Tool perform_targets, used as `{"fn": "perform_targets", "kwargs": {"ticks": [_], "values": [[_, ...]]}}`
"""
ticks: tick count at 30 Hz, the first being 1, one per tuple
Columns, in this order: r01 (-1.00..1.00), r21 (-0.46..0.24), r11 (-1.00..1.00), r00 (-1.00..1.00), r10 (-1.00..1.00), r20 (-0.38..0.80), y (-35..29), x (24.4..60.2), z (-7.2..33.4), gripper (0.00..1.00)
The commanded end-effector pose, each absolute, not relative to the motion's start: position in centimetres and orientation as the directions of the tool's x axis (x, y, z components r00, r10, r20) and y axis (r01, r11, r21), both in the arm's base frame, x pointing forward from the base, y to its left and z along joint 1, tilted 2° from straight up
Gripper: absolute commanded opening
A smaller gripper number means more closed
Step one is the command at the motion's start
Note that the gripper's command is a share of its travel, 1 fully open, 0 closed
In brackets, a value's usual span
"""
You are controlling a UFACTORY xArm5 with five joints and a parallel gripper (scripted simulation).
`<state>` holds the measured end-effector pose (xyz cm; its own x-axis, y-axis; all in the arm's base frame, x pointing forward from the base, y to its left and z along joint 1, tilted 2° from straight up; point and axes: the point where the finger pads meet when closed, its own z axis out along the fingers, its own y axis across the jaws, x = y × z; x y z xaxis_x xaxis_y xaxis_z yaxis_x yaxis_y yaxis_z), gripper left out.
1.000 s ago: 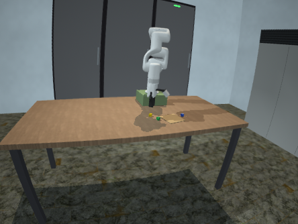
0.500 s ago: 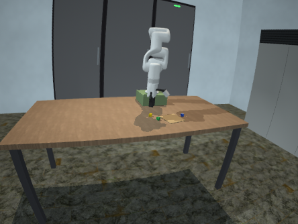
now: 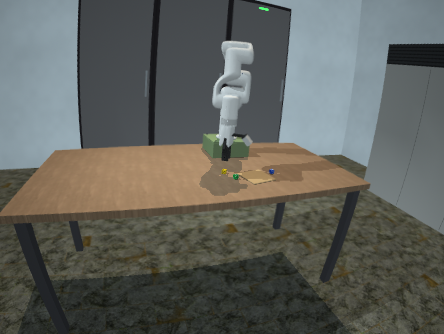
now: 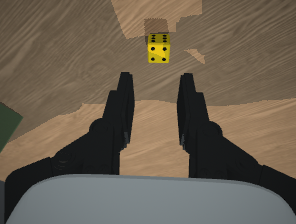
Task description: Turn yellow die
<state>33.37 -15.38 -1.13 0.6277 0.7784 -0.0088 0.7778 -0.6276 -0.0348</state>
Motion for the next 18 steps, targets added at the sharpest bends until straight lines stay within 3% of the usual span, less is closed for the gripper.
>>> {"fn": "perform_targets", "kwargs": {"ticks": [1,18], "values": [[0.778,-0.032,-0.628,0.628,0.778,-0.008,-15.4,33.5,-1.4,0.36],[0.778,-0.032,-0.628,0.628,0.778,-0.008,-15.4,33.4,-3.6,0.36]]}}
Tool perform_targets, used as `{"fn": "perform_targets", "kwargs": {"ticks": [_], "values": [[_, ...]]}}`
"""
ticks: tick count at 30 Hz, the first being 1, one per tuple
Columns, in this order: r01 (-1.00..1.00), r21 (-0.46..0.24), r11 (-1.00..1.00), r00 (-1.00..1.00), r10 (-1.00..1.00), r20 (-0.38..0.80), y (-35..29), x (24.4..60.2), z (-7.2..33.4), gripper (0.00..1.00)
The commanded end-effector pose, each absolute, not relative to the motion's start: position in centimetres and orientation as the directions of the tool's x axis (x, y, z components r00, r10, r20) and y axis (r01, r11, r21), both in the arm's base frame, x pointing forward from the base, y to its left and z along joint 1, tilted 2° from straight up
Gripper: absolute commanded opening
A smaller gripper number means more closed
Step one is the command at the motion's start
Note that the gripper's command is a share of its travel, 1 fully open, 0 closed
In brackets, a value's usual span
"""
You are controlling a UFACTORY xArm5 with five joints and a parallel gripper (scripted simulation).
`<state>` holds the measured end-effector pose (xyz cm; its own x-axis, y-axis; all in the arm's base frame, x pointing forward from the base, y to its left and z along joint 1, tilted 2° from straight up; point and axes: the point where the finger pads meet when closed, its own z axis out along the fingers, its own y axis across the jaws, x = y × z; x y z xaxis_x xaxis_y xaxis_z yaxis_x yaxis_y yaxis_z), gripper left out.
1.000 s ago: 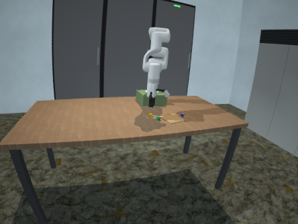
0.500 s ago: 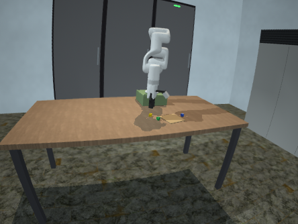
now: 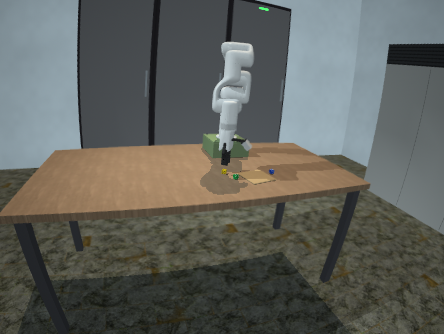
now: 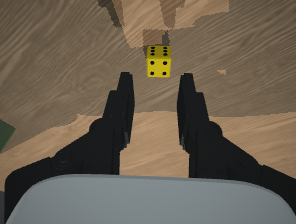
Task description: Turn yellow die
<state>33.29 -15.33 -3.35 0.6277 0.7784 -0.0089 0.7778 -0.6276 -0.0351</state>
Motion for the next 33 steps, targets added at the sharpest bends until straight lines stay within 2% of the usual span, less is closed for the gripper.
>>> {"fn": "perform_targets", "kwargs": {"ticks": [1,33], "values": [[0.778,-0.032,-0.628,0.628,0.778,-0.008,-15.4,33.4,-3.8,0.36],[0.778,-0.032,-0.628,0.628,0.778,-0.008,-15.3,33.4,-5.7,0.36]]}}
